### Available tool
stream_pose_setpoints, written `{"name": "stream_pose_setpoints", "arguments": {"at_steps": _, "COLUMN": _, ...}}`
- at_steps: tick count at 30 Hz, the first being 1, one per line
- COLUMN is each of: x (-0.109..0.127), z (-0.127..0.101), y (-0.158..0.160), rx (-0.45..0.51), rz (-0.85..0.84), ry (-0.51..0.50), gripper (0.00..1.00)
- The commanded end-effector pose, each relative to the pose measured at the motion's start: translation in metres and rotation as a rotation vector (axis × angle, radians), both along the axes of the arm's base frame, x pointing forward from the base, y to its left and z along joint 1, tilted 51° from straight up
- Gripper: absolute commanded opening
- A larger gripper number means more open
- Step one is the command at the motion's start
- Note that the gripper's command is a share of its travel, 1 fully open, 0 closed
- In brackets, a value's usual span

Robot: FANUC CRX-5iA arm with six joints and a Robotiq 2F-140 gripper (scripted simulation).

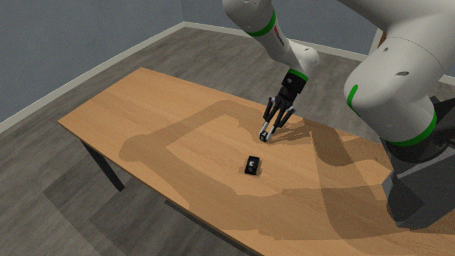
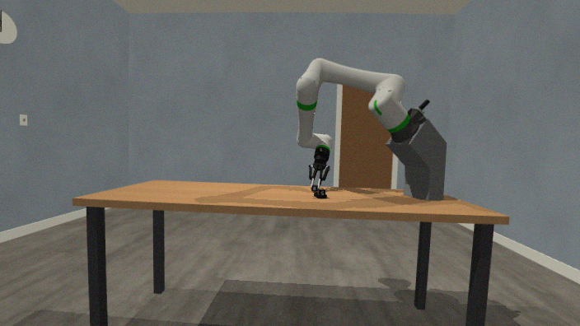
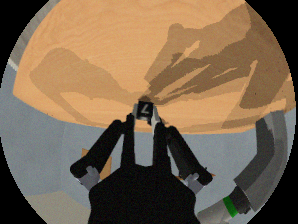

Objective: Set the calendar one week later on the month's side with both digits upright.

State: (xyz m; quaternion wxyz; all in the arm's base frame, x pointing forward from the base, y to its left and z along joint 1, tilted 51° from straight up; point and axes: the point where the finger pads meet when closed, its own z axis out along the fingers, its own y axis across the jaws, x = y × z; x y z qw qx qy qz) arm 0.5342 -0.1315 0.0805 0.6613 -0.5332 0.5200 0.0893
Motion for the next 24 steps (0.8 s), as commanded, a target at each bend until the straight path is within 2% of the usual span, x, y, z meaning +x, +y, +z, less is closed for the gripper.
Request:
{"name": "stream_pose_setpoints", "arguments": {"at_steps": 1, "x": 0.0, "z": 0.0, "y": -0.0002, "rx": 0.0, "rz": 0.0, "ry": 0.0, "gripper": 0.17}}
{"name": "stream_pose_setpoints", "arguments": {"at_steps": 24, "x": 0.0038, "z": -0.0033, "y": 0.0011, "rx": 0.0, "rz": 0.0, "ry": 0.0, "gripper": 0.17}}
